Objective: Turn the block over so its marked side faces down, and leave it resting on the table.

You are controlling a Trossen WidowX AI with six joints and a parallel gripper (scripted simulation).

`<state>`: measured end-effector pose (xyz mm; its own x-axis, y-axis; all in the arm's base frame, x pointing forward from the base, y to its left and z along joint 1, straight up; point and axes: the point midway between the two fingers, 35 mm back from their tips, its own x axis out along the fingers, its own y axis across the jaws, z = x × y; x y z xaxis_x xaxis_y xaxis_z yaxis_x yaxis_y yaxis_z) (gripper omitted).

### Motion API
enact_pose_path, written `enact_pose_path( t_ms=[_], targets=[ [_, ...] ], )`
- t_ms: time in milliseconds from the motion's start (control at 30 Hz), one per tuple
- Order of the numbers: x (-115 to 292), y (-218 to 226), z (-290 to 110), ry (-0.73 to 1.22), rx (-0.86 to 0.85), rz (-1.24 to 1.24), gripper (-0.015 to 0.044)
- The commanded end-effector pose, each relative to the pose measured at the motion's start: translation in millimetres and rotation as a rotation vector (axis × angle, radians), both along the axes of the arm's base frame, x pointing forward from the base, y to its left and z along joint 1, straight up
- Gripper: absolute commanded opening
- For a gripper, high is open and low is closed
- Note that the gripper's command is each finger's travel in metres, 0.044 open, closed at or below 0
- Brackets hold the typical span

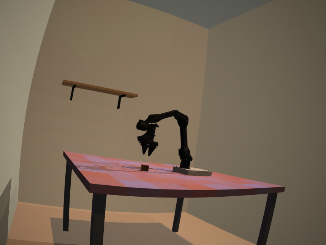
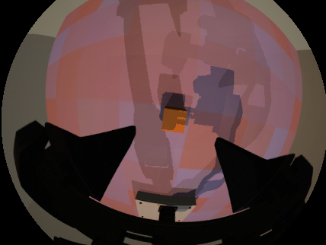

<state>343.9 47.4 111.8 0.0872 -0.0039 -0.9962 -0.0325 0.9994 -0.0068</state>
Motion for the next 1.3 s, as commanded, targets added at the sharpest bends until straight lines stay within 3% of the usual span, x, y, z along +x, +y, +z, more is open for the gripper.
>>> enact_pose_path(
  t_ms=[0, 133, 267, 1267],
  targets=[
    [-0.3, -1.6, -1.9, 0.061, 0.003, 0.003, 0.044],
    [-0.2, -1.6, -3.8, 0.061, 0.003, 0.003, 0.044],
    [0.6, -1.6, -35.0, 0.061, 0.003, 0.003, 0.044],
    [1.8, -0.3, -77.4, 0.062, 0.003, 0.003, 0.044]
  ],
)
